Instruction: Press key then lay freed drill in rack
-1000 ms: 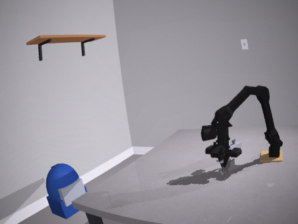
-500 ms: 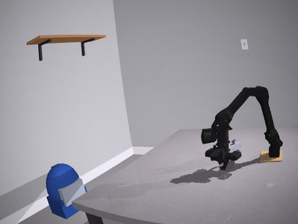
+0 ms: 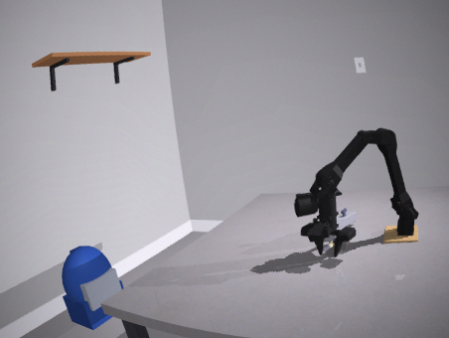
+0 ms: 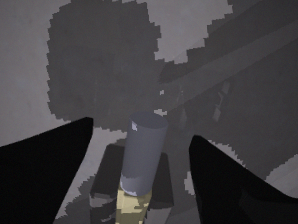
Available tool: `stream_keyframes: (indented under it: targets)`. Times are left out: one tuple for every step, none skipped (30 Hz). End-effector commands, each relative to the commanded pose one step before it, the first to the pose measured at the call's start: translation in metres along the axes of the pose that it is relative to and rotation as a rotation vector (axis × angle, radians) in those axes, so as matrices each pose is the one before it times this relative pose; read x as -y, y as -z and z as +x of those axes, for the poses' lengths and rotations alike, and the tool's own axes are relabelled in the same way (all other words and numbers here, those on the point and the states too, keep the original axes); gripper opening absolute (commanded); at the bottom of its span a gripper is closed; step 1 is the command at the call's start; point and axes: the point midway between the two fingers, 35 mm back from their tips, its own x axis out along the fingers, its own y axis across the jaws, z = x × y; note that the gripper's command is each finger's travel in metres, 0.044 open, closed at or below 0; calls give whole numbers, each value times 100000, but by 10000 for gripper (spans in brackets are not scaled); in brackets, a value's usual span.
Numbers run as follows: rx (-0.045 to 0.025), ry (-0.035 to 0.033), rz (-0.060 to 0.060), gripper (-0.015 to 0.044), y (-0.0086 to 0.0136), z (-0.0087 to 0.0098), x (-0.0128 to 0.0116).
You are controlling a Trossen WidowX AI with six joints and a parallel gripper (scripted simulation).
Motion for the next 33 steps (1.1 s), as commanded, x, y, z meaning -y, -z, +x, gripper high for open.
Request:
stream_keyframes:
  targets:
    - [-14, 40, -9, 367, 12, -57, 6]
    - [0, 0, 0, 394, 0, 0, 0]
    - [0, 0, 0, 420, 0, 0, 0]
    - [-128, -41, 3, 440, -11, -241, 6]
    - [-188, -61, 5, 440, -12, -359, 5]
    - [-271, -88, 7, 440, 2, -538, -9]
    - [-316, -105, 8, 440, 53, -713, -53]
    - [-100, -35, 3, 440, 61, -383, -57]
    - [-27, -10, 1, 440, 39, -304, -40]
    - [-8, -3, 0, 440, 14, -331, -19]
    - [-3, 0, 0, 440, 0, -384, -7]
    - [0, 2, 0, 440, -9, -418, 0]
    - [1, 2, 0, 440, -12, -432, 4]
    - [1, 2, 0, 440, -15, -433, 7]
    - [1, 3, 0, 440, -16, -429, 10]
    - [1, 3, 0, 440, -16, -424, 12]
    - [1, 3, 0, 440, -17, -421, 15]
    - [1, 3, 0, 440, -18, -418, 18]
    - [1, 3, 0, 440, -19, -415, 22]
    - [1, 4, 0, 440, -20, -415, 26]
    - [1, 4, 0, 440, -21, -416, 31]
    - [1, 4, 0, 440, -19, -344, 29]
    - [0, 1, 0, 440, -7, -148, 12]
    - [0, 0, 0, 440, 0, 0, 0]
    - [164, -487, 1660, 440, 48, 775, 130]
    - [1364, 290, 3913, 440, 163, 19, 609]
    - [2277, 482, 6500, 440, 263, 21, 1028]
    - [2752, 580, 7791, 440, 288, 7, 1264]
    - [2766, 578, 7749, 440, 245, -13, 1293]
    - [2783, 576, 7704, 440, 200, -33, 1320]
    - [2804, 572, 7656, 440, 153, -53, 1345]
    - [2828, 566, 7605, 440, 104, -74, 1368]
    - [2854, 558, 7552, 440, 54, -94, 1389]
